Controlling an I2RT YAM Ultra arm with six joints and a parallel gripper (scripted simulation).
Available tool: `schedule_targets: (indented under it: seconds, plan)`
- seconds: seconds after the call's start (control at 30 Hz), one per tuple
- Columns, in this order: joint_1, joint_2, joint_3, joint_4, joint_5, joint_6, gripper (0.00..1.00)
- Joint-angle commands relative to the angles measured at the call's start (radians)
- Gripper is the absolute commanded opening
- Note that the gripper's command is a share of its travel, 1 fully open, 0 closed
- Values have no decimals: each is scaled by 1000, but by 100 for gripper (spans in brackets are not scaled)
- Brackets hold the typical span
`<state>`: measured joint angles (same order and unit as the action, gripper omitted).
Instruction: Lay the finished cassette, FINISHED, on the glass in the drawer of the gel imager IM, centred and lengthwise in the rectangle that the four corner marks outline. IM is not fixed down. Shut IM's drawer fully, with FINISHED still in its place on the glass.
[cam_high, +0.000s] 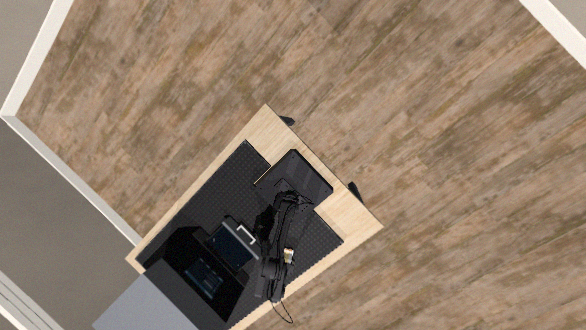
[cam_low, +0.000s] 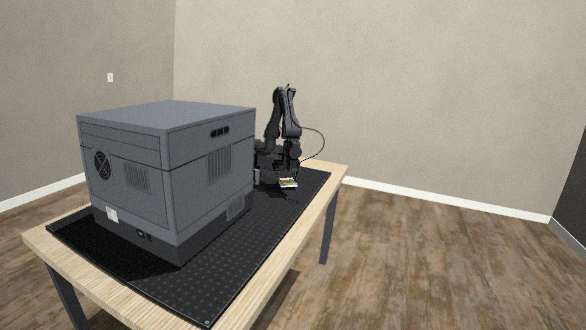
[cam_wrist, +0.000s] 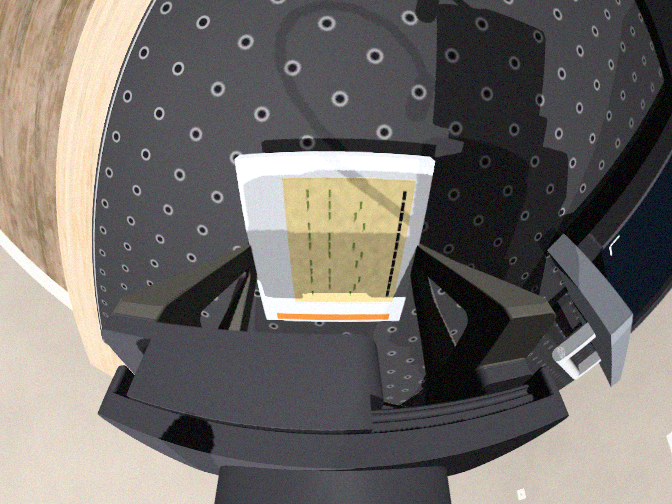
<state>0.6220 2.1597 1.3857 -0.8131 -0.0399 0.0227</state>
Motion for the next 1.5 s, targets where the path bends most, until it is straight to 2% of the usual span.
schedule_targets:
  seconds: [0.0,0.83,1.17,1.37,1.4,1.47]
  plan:
    - [-6,-39,43,-32,2,5,0]
    - [-16,-74,94,-128,3,-5,0]
    - [-14,-126,115,-195,5,-9,0]
    - [-17,-120,130,-201,4,-10,0]
    - [-18,-98,137,-201,3,-11,0]
    - [-19,-116,144,-209,3,-11,0]
